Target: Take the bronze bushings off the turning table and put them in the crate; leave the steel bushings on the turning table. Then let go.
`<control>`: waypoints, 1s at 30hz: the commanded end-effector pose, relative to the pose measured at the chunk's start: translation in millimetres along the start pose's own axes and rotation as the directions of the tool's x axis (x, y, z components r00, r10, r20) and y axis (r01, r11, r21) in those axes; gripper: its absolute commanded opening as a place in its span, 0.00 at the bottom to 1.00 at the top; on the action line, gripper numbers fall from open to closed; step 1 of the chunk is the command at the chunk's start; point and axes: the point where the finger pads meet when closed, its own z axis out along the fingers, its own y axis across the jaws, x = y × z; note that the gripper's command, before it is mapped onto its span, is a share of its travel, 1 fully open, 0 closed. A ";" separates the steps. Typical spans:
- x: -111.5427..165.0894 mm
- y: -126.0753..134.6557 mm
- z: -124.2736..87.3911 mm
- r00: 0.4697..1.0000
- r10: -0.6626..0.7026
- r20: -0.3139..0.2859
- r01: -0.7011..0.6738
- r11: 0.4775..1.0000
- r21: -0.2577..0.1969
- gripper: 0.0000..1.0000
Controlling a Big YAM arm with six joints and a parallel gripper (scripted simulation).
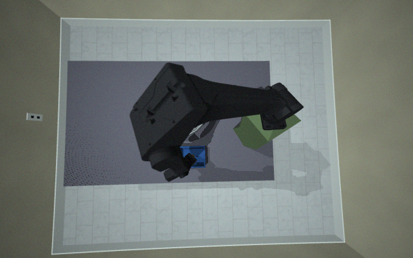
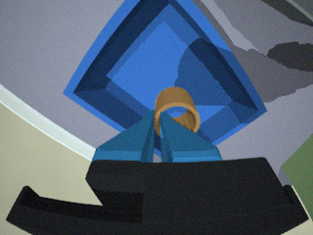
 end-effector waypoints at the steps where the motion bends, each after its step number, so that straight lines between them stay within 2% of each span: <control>1: -5.5 18.8 -10.9 1.000 -0.004 0.013 0.005 0.999 -0.039 0.00; 11: -4.2 12.4 3.7 1.000 -0.003 0.008 0.003 1.000 -0.022 0.00; 22: -6.5 11.2 21.1 1.000 0.003 0.008 -0.003 1.000 -0.023 0.00; 25: -8.4 13.9 17.0 1.000 0.002 0.009 -0.002 1.000 -0.026 0.00; 26: -6.4 10.4 24.9 1.000 0.003 0.007 -0.003 1.000 -0.021 0.00; 30: -5.6 10.7 31.9 1.000 0.002 0.008 -0.002 1.000 -0.023 0.00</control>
